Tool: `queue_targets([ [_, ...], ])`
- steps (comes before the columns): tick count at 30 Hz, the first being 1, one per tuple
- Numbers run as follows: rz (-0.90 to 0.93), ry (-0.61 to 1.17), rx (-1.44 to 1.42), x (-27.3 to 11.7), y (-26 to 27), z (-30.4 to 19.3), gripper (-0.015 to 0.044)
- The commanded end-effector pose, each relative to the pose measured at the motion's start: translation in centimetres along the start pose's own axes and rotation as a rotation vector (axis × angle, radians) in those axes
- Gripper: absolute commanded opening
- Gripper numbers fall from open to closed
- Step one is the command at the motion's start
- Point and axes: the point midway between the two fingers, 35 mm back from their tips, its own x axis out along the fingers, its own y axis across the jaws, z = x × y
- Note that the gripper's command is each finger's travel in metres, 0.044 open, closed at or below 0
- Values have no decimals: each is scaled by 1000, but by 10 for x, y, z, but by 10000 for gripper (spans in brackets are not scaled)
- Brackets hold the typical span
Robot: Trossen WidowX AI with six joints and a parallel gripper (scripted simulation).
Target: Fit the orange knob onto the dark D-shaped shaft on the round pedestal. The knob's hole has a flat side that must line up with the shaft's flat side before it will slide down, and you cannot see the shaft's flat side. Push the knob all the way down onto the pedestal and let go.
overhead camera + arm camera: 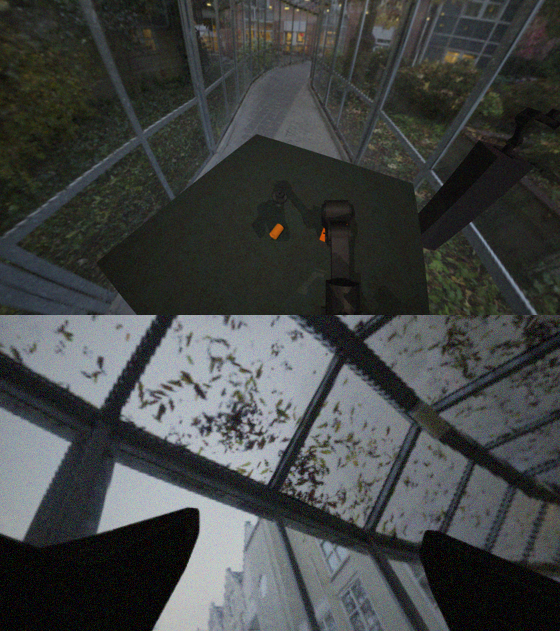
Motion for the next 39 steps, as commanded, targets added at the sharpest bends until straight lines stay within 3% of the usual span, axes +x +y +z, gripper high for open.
queue_targets([
  [1, -6, 9, -7, -1, -2, -2, 426],
  [10, -363, 423, -214, -60, -119, -55, 440],
  [20, -882, 769, -381, -187, -238, -20, 440],
  [30, -1484, 810, -401, -319, -282, 85, 440],
  [39, -2027, 644, -398, -423, -245, 201, 440],
])
